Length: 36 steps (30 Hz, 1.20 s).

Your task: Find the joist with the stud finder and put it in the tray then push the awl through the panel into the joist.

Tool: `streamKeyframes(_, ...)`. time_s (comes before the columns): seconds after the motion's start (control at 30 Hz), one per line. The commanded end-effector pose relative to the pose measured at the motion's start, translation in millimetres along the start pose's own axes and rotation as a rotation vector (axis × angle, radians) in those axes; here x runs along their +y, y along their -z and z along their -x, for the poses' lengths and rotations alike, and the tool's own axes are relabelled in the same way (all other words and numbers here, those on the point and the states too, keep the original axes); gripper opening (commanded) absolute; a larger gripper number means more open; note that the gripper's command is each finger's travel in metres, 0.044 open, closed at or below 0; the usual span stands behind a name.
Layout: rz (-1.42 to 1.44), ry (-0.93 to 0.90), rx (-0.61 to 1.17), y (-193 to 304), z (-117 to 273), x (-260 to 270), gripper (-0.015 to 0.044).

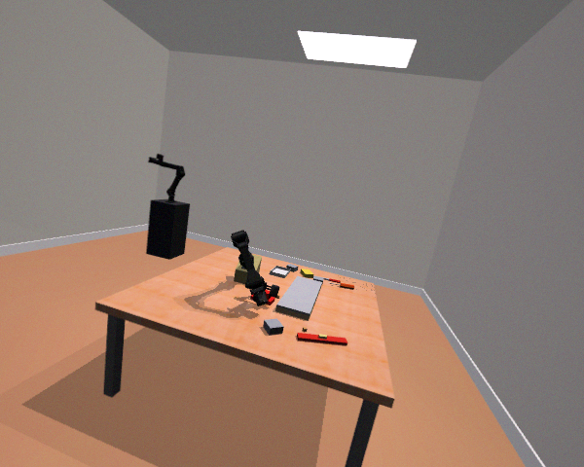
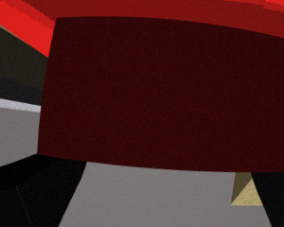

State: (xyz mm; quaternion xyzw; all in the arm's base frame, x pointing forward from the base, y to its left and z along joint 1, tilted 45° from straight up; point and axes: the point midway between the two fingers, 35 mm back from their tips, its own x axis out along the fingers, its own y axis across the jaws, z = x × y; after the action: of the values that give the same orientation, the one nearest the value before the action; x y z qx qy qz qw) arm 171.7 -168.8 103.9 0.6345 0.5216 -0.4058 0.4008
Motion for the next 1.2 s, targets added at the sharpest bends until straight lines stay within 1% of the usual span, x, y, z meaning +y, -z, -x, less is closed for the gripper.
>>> streamKeyframes(0.0,0.0,0.0,0.0,0,1,0,0.044)
streamKeyframes(0.77,0.0,-0.001,-0.002,0,29,0,0.044)
streamKeyframes(0.87,-0.011,-0.006,-0.004,14,35,1,0.044)
streamKeyframes(1.03,-0.051,-0.025,-0.006,68,53,-1,0.044)
streamKeyframes(1.17,-0.053,-0.026,-0.006,70,54,-1,0.044)
